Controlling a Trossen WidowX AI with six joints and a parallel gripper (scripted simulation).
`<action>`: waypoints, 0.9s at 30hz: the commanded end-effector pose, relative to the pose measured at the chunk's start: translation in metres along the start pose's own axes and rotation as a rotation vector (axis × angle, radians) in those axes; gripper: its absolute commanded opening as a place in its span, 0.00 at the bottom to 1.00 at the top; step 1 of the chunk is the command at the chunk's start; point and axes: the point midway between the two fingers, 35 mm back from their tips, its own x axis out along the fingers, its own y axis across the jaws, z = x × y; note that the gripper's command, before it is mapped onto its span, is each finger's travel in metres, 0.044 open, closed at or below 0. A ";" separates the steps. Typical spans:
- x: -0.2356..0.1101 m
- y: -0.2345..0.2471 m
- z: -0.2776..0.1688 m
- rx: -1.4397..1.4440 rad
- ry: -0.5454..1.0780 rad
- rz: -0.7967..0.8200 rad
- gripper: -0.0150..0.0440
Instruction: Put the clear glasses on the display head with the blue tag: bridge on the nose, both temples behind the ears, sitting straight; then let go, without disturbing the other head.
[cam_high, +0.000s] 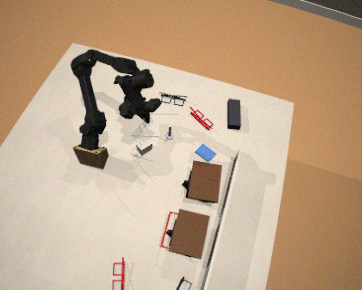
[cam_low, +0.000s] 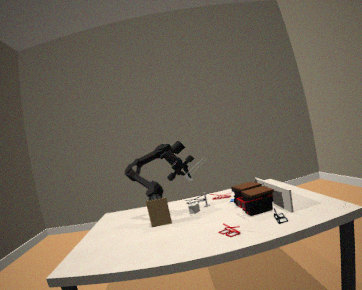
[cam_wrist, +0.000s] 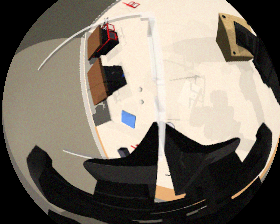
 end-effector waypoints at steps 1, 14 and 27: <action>0.007 0.007 0.006 -0.034 -0.001 -0.045 0.25; 0.032 0.020 0.028 -0.113 0.008 -0.184 0.25; 0.058 0.027 0.054 -0.186 0.050 -0.317 0.25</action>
